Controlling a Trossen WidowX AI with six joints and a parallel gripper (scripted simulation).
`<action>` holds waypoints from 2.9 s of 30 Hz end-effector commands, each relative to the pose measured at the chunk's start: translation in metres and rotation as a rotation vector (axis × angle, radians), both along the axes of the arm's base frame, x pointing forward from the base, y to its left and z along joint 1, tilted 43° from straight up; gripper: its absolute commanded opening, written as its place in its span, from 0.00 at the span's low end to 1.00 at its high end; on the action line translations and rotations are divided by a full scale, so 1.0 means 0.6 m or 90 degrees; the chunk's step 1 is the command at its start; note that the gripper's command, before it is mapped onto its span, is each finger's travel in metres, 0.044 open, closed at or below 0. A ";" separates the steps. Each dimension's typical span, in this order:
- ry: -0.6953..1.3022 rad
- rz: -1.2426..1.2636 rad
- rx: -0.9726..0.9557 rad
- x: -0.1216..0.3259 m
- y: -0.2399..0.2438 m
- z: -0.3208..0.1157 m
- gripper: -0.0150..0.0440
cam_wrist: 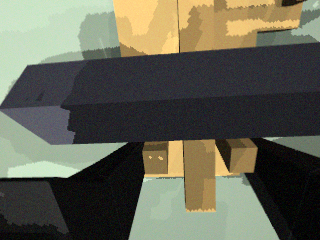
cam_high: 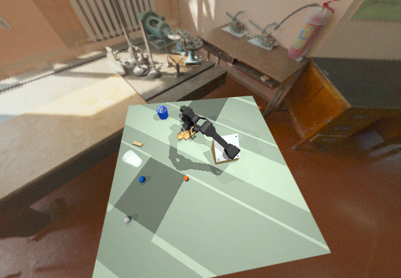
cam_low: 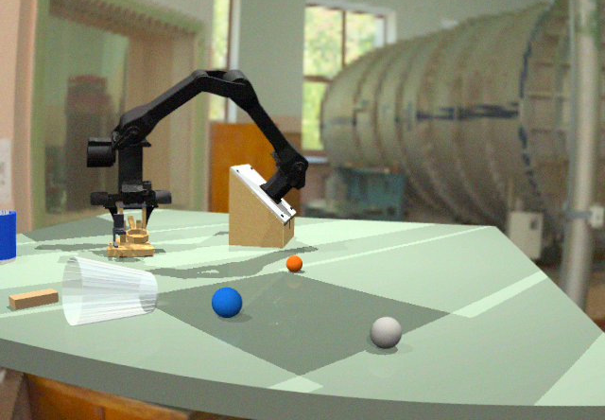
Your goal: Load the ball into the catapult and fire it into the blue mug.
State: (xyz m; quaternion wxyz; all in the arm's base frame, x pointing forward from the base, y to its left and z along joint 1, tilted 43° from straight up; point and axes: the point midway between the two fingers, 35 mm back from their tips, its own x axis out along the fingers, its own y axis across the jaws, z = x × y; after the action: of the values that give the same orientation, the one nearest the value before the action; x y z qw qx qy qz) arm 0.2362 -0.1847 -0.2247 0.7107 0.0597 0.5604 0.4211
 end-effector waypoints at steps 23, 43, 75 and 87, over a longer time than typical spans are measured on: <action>-0.064 0.072 -0.003 -0.001 -0.056 0.061 0.25; -0.357 0.397 -0.012 0.024 -0.069 0.047 0.25; -0.380 0.422 -0.012 0.041 -0.040 0.006 0.25; -0.377 0.429 -0.004 0.038 -0.022 -0.011 0.25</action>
State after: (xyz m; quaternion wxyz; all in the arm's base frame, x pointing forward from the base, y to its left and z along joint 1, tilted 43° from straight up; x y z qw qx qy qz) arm 0.2587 -0.1965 -0.2323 0.6648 -0.2492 0.3219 0.6263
